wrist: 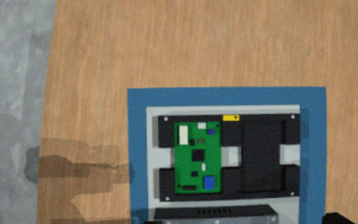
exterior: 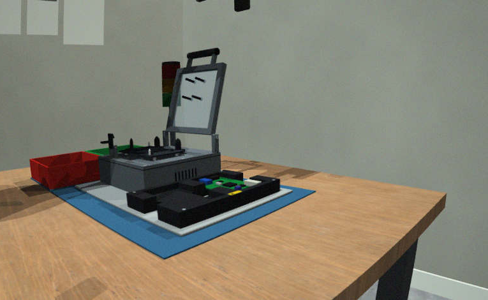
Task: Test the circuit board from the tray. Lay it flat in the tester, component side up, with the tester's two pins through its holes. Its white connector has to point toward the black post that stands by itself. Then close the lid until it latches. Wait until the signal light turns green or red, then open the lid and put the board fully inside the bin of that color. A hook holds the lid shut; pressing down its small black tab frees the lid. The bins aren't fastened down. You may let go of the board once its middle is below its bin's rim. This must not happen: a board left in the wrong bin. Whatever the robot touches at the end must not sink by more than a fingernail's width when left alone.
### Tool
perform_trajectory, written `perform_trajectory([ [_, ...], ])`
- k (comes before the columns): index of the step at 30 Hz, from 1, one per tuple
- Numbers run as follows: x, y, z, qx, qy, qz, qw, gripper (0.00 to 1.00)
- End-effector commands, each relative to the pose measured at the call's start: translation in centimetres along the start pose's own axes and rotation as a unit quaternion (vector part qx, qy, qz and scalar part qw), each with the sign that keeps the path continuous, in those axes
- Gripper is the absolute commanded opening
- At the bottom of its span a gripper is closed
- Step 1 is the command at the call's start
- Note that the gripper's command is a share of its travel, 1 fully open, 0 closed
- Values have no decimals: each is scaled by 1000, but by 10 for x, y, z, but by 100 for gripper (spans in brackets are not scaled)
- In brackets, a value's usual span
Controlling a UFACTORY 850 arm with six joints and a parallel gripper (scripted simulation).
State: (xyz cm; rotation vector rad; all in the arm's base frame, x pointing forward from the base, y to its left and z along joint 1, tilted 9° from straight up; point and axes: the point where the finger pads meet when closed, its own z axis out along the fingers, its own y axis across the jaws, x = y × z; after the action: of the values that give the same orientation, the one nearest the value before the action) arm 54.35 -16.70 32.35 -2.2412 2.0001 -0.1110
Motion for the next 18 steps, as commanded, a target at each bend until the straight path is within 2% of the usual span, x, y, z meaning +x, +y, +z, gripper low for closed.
perform_trajectory([
  [1,0,-1,3,1,0,0,1000,100],
  [5,0,-1,7,1,0,0,1000,100],
  [9,0,-1,22,1,0,0,1000,100],
  [13,0,-1,44,1,0,0,1000,100],
  [18,0,-1,81,1,0,0,1000,100],
])
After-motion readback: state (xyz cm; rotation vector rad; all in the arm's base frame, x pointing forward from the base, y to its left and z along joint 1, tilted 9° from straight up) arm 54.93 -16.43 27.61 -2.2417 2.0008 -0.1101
